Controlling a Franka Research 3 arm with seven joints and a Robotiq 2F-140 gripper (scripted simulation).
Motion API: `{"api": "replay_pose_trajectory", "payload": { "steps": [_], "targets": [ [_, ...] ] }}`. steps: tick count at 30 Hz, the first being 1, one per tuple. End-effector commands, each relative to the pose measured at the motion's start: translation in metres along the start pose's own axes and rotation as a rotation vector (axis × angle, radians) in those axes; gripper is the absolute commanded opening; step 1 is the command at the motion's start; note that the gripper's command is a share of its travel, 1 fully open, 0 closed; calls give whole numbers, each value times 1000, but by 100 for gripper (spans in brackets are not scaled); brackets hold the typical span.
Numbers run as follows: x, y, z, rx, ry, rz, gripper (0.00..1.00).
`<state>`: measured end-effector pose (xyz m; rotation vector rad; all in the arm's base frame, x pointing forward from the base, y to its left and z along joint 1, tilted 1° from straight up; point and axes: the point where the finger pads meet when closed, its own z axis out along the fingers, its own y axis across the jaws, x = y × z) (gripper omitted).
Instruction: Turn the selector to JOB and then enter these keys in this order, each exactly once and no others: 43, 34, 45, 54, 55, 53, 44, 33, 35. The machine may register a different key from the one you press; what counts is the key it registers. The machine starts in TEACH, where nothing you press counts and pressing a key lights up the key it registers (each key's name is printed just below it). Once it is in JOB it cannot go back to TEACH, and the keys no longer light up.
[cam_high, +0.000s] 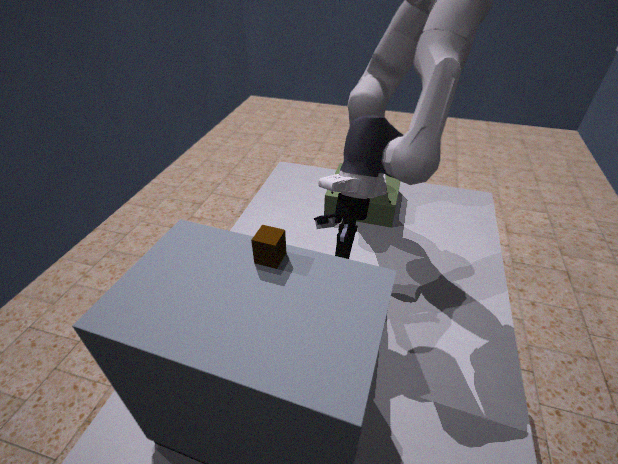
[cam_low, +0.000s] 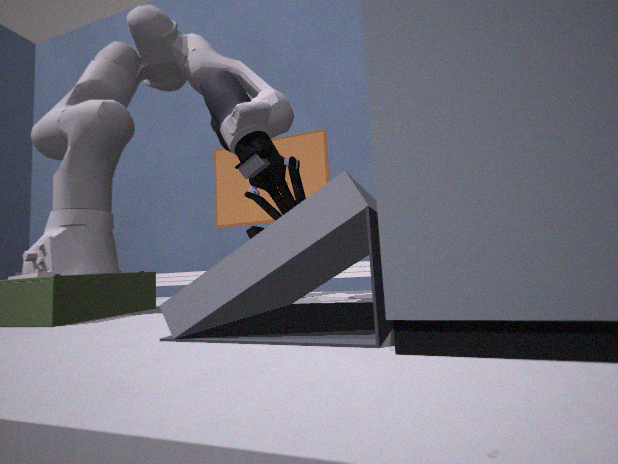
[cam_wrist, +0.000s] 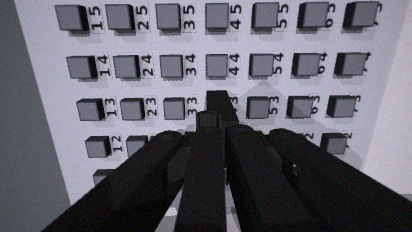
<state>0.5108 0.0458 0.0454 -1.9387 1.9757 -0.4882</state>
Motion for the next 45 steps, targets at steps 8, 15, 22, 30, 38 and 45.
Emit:
{"api": "replay_pose_trajectory", "payload": {
  "steps": [8,15,22,30,38,45],
  "targets": [
    [-2,0,1,0,-5,-1,10],
    [-2,0,1,0,-5,-1,10],
    [-2,0,1,0,-5,-1,10],
    [-2,0,1,0,-5,-1,10],
    [-2,0,1,0,-5,-1,10],
    [-2,0,-4,0,-5,-1,10]
  ]
}}
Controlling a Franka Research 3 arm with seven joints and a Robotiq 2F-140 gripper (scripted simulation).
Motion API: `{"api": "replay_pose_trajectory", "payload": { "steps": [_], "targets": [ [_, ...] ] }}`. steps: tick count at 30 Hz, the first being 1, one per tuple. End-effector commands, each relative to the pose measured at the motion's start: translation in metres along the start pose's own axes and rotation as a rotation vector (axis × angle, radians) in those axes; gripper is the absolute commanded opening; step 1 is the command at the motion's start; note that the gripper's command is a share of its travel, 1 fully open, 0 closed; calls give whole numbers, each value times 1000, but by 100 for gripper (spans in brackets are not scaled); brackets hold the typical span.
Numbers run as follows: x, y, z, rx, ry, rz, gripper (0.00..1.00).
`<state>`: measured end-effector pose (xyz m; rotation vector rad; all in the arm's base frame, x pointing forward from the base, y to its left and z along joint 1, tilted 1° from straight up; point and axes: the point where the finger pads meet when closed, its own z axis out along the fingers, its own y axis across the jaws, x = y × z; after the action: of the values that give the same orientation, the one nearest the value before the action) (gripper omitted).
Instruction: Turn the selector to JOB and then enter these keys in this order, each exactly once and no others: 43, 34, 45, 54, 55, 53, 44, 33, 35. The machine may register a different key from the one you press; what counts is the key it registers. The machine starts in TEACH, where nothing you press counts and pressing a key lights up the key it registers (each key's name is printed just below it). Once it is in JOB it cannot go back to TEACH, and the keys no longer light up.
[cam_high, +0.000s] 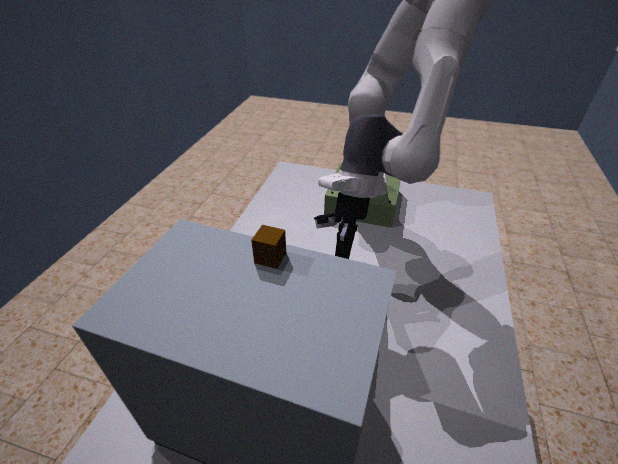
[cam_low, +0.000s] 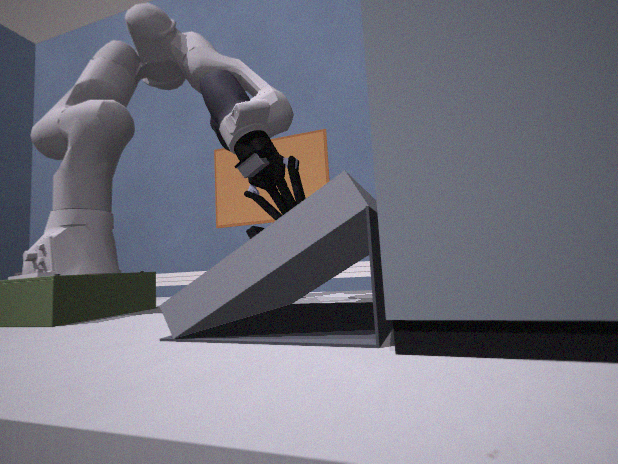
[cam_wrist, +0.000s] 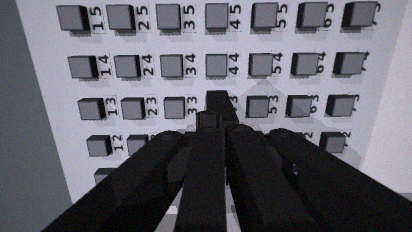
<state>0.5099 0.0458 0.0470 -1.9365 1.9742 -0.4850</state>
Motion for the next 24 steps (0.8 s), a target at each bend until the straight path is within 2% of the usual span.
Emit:
{"api": "replay_pose_trajectory", "payload": {
  "steps": [1,14,24],
  "targets": [
    [-2,0,-3,-1,-1,-2,10],
    [-2,0,-25,-1,-1,-2,10],
    [-2,0,-30,-1,-1,-2,10]
  ]
}}
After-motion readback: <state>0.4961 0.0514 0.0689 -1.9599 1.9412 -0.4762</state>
